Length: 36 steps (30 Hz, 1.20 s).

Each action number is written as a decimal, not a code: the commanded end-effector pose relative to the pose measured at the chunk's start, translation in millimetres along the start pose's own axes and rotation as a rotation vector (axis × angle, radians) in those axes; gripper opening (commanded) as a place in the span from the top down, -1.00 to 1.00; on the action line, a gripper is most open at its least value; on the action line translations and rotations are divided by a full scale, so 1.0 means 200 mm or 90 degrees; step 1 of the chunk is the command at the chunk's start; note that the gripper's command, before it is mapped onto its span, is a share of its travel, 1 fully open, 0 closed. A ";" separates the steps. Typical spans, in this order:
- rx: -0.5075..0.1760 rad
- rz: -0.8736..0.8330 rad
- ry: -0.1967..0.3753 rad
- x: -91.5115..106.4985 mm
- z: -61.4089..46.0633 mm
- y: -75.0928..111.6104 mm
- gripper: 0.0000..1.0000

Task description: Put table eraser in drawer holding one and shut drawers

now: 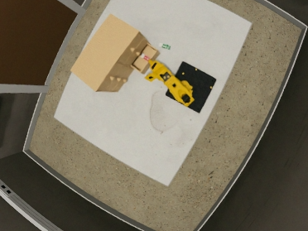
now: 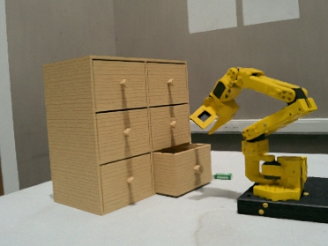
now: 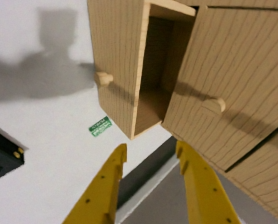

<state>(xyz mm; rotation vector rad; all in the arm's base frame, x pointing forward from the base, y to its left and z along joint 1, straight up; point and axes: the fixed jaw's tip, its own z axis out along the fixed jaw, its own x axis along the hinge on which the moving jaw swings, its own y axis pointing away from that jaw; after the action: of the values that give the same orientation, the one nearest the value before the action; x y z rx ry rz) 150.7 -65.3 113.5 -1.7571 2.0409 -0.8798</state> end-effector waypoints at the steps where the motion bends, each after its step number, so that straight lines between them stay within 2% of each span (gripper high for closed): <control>1: -0.002 0.071 0.004 0.01 -0.01 0.00 0.57; 6: -0.002 0.118 0.005 0.01 -0.01 0.00 0.57; 21: -0.001 0.357 0.010 0.00 -0.01 0.00 0.57; 23: -0.001 0.357 0.010 0.00 -0.01 0.00 0.57; 36: 0.002 0.564 0.014 0.00 -0.01 -0.01 0.57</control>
<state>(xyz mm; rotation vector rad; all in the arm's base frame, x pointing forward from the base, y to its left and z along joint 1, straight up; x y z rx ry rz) 152.0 -63.6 113.9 -0.7735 2.4291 -0.6195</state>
